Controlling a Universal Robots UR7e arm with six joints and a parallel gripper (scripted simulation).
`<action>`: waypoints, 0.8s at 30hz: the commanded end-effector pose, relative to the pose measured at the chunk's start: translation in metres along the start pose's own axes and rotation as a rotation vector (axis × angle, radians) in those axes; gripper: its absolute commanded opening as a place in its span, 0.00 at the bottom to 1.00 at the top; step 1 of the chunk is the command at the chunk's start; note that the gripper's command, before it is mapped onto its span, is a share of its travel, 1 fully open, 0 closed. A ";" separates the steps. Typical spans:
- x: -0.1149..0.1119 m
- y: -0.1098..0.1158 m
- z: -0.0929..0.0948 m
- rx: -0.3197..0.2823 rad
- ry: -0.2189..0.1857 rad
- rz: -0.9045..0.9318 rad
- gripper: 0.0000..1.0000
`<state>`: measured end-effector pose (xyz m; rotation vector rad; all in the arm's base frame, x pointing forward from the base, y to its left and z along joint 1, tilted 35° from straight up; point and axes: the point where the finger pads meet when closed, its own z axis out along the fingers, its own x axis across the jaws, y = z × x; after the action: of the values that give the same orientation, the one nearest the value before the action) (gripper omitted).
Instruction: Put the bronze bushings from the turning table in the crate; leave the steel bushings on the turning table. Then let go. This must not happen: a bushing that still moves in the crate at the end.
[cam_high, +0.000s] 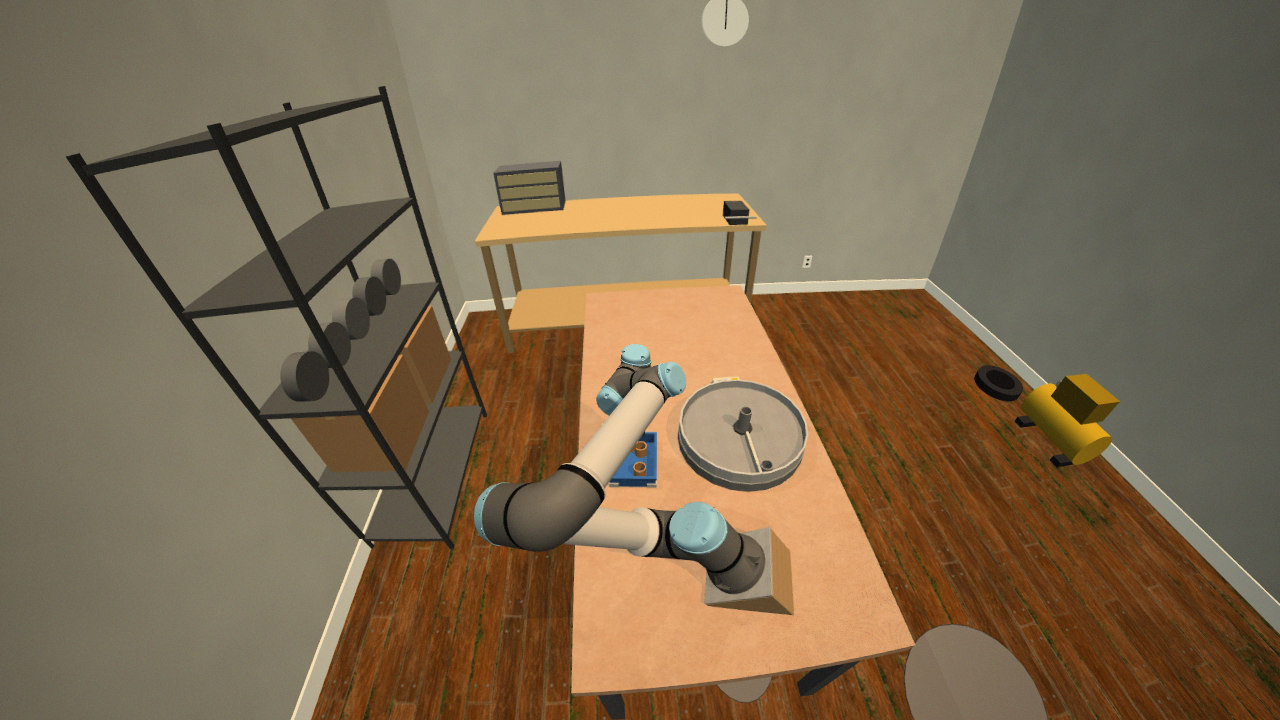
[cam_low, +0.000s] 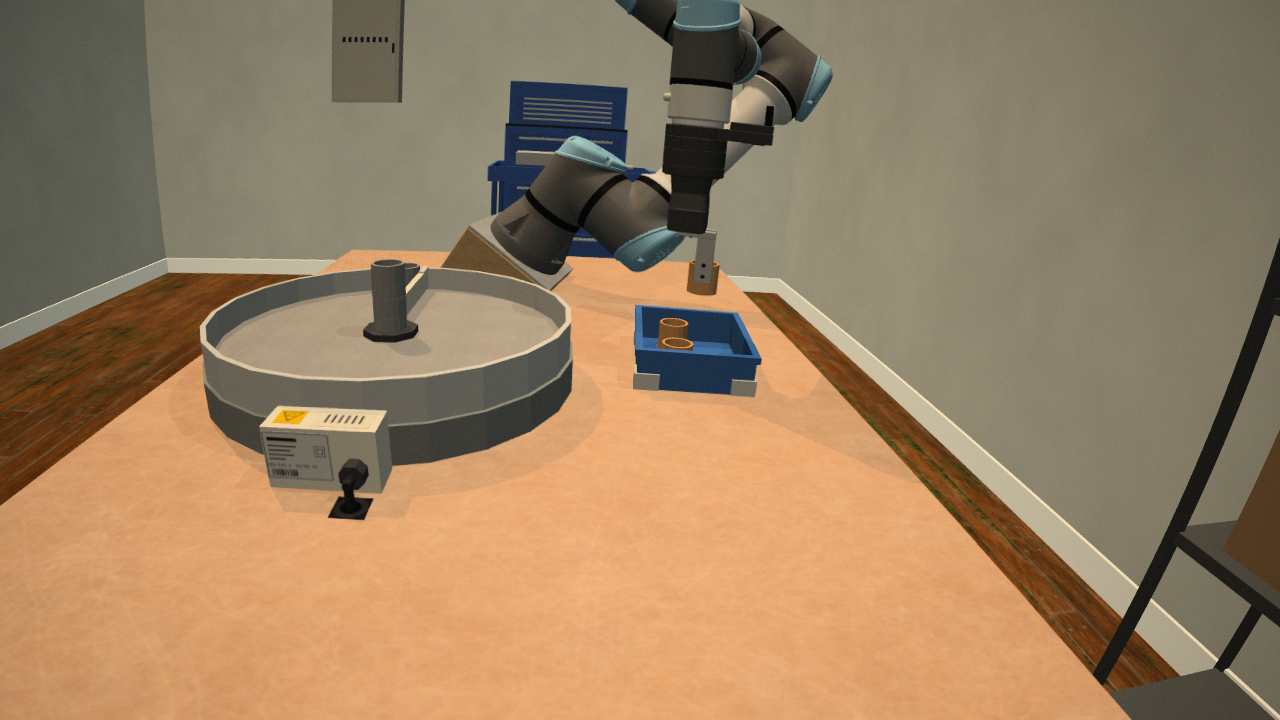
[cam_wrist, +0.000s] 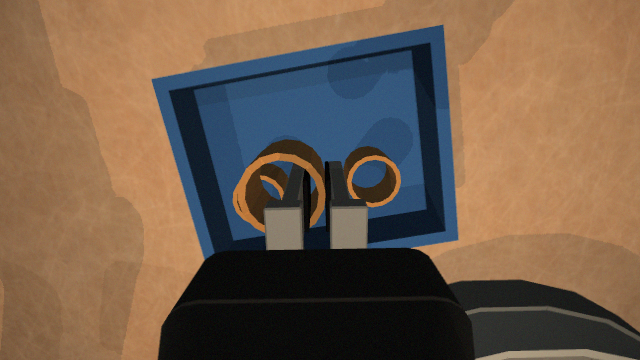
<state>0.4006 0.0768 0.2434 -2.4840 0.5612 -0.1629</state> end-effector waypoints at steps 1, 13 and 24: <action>0.001 -0.001 0.012 0.000 0.000 0.001 0.00; 0.001 -0.001 0.021 0.000 -0.001 0.002 0.00; 0.001 -0.002 0.036 0.001 -0.001 0.003 0.00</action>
<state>0.4098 0.0963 0.2144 -2.4814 0.5644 -0.1576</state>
